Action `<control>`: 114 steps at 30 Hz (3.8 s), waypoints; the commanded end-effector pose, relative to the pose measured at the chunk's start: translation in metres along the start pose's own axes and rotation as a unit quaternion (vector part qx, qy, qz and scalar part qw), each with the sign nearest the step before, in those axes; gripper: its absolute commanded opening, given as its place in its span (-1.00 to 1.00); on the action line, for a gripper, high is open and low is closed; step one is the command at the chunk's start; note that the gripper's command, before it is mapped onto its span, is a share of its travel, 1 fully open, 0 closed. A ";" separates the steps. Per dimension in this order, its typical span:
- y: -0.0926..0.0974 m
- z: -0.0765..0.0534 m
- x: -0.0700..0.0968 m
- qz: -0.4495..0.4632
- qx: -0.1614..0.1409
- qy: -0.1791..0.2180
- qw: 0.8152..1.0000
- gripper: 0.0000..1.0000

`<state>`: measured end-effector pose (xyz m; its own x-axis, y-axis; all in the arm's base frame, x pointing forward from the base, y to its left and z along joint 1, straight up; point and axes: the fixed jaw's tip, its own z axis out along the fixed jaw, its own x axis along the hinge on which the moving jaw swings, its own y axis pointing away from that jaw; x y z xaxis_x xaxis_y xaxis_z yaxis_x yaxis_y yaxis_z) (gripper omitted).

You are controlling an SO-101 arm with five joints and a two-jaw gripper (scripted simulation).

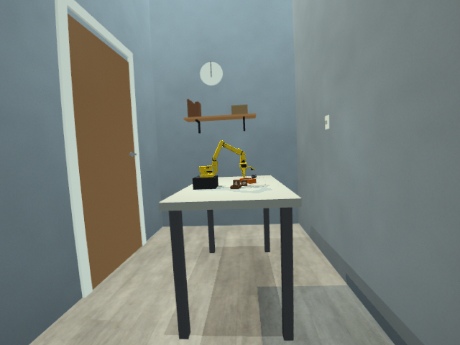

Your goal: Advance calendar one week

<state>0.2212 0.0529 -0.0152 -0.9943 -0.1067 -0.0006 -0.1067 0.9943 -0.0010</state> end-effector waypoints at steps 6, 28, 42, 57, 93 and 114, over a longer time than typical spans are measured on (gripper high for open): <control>0.003 0.009 -0.002 -0.001 -0.001 -0.001 1.000 -0.30; 0.002 0.037 -0.001 -0.001 -0.001 -0.001 1.000 -0.30; 0.002 0.039 -0.001 -0.001 -0.001 -0.001 1.000 -0.30; 0.001 0.039 -0.001 -0.001 -0.001 -0.001 1.000 -0.34; -0.004 0.039 -0.001 -0.001 -0.001 -0.001 1.000 -0.47; -0.004 0.039 -0.001 -0.001 -0.001 -0.001 1.000 -0.93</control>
<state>0.2270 0.0525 -0.0495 -0.9937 -0.1093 -0.0258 -0.1094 0.9940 0.0016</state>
